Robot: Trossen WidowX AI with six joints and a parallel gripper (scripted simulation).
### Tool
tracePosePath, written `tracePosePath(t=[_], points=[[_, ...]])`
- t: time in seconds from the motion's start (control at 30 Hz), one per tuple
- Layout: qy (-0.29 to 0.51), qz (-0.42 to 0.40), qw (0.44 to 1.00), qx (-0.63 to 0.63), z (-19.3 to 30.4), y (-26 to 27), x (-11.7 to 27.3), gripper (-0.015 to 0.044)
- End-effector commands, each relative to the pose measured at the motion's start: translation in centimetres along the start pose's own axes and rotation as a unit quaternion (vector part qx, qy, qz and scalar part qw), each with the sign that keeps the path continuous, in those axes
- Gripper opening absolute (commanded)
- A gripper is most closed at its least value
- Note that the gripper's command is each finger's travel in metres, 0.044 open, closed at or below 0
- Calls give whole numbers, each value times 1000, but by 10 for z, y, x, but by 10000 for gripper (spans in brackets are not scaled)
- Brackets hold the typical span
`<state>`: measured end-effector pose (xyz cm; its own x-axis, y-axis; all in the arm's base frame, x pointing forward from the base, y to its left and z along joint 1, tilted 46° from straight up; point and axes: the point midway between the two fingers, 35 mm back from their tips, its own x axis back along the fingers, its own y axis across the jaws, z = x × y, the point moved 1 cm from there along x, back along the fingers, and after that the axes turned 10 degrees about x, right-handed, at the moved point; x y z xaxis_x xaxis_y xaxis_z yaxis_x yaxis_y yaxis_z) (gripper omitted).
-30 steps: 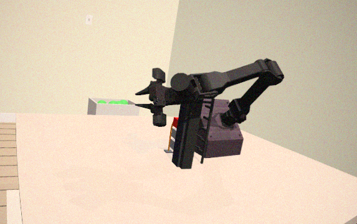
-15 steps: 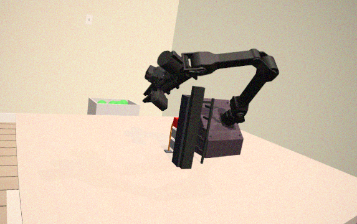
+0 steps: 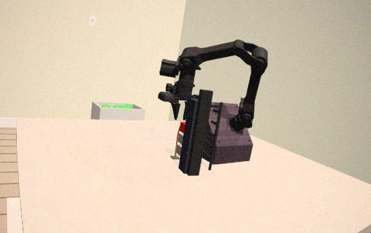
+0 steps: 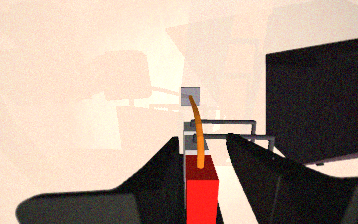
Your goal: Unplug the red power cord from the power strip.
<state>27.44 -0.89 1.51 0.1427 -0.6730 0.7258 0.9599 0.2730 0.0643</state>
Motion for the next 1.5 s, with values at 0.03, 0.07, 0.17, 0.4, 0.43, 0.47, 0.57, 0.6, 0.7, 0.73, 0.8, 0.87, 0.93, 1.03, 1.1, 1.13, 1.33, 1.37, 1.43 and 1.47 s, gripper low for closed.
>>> tracePosePath(t=[0.03,0.07,0.17,0.4,0.43,0.47,0.57,0.6,0.7,0.73,0.8,0.87,0.93,1.03,1.1,1.13,1.33,1.37,1.43,1.47], points=[[21,-4,999,-32,4,-1,0,160],[21,-4,999,-32,4,-1,0,160],[21,-4,999,-32,4,-1,0,160],[21,-4,999,-32,11,1,0,160],[21,-4,999,-32,12,1,0,160],[21,-4,999,-32,14,2,0,160],[21,-4,999,-32,19,3,1,160],[21,-4,999,-32,20,3,1,160],[21,-4,999,-32,25,4,1,160],[21,-4,999,-32,27,5,1,160],[21,-4,999,-32,30,6,1,160],[21,-4,999,-32,33,6,1,160],[22,-4,999,-32,36,7,1,160],[22,-4,999,-32,41,8,1,160],[22,-4,999,-32,43,8,1,160],[22,-4,999,-32,43,8,1,160],[22,-4,999,-32,44,8,-2,160],[22,-4,999,-32,44,8,-3,160],[22,-4,999,-32,44,8,-6,160],[22,-4,999,-32,44,8,-8,160]])
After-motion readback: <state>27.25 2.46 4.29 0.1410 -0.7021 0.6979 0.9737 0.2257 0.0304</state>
